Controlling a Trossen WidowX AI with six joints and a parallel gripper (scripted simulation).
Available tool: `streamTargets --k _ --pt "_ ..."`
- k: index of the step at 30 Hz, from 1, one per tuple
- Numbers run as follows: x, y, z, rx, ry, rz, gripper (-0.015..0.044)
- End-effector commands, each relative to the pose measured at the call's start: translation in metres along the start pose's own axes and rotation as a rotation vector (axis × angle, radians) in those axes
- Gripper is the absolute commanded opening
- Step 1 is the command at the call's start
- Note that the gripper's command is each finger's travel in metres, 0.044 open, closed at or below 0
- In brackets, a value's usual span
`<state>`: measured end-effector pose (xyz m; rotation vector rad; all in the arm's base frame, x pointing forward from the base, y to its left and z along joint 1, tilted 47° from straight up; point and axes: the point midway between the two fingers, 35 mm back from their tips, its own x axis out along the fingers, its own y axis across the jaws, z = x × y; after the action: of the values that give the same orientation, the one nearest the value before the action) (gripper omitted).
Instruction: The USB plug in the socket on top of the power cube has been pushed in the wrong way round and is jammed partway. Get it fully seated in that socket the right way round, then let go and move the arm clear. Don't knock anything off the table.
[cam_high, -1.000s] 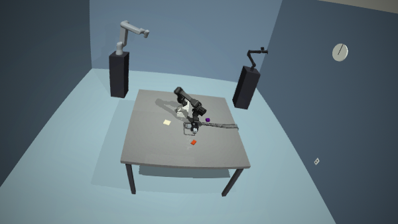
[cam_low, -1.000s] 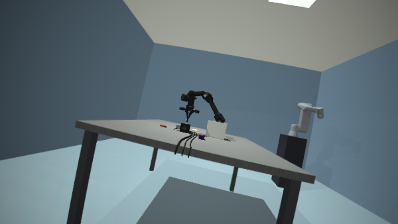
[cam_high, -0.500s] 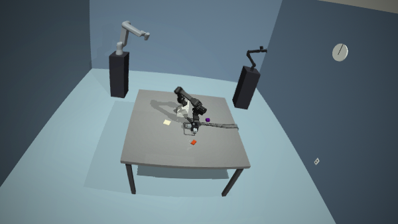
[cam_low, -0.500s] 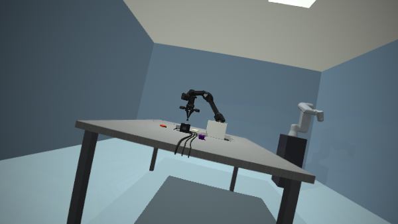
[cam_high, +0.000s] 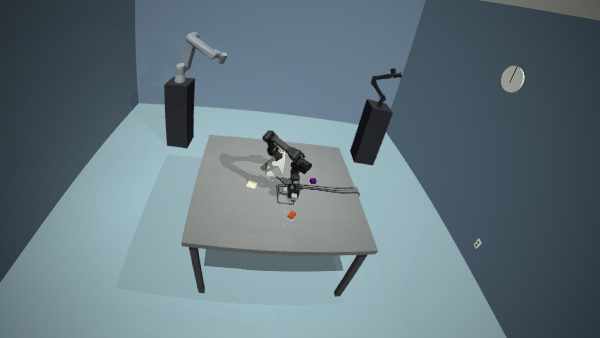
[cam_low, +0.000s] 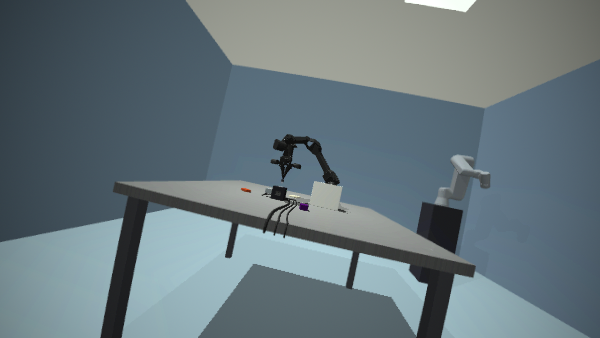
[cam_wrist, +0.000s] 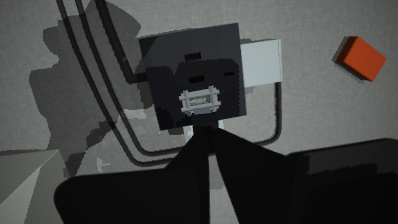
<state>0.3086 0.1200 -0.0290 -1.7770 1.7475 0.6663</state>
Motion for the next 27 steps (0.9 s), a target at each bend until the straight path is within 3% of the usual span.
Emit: streamTargets --k 1,27 --pt "0.0003 0.0004 -0.0002 0.09 0.001 0.002 0.0" --pt "0.0005 0.0005 -0.0003 0.778 0.002 0.001 0.0"
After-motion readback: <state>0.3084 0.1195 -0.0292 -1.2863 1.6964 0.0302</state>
